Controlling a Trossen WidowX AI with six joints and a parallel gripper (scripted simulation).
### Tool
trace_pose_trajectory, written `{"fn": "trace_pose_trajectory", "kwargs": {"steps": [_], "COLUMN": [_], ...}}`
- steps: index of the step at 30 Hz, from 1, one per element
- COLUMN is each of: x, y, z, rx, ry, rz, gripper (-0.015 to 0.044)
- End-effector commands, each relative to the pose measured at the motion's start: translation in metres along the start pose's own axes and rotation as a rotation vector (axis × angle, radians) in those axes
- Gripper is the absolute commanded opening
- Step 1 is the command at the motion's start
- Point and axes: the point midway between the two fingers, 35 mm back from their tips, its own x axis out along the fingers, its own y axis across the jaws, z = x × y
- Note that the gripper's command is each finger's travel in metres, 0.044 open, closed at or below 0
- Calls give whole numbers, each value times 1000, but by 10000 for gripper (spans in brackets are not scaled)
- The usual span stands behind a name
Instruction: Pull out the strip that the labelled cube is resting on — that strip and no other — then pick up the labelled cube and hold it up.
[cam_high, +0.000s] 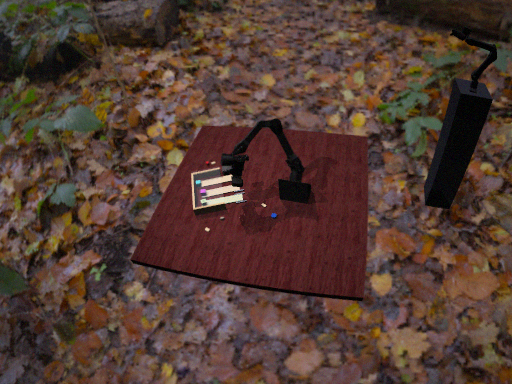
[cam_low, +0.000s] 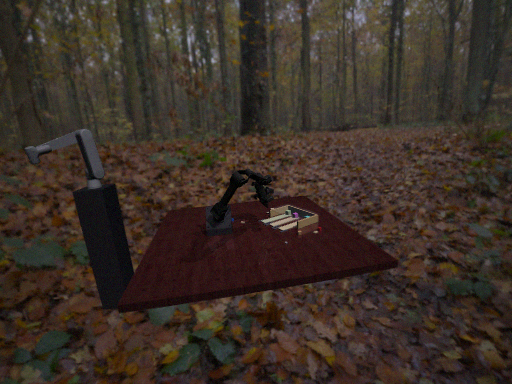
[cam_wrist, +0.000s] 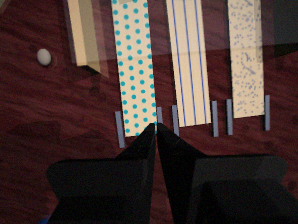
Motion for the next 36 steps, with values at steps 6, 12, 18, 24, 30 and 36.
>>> {"fn": "trace_pose_trajectory", "kwargs": {"steps": [6, 12, 18, 24, 30, 36], "x": [31, 32, 40, 49, 59, 69], "y": [10, 12, 13, 13, 14, 15], "z": [-8, -8, -10, -12, -15, -17], "rx": [-44, -44, -44, -44, -44, -44], "ry": [309, 309, 308, 308, 308, 308], "rz": [54, 54, 54, 54, 54, 54], "gripper": [0, 0, 0, 0, 0, 0]}}
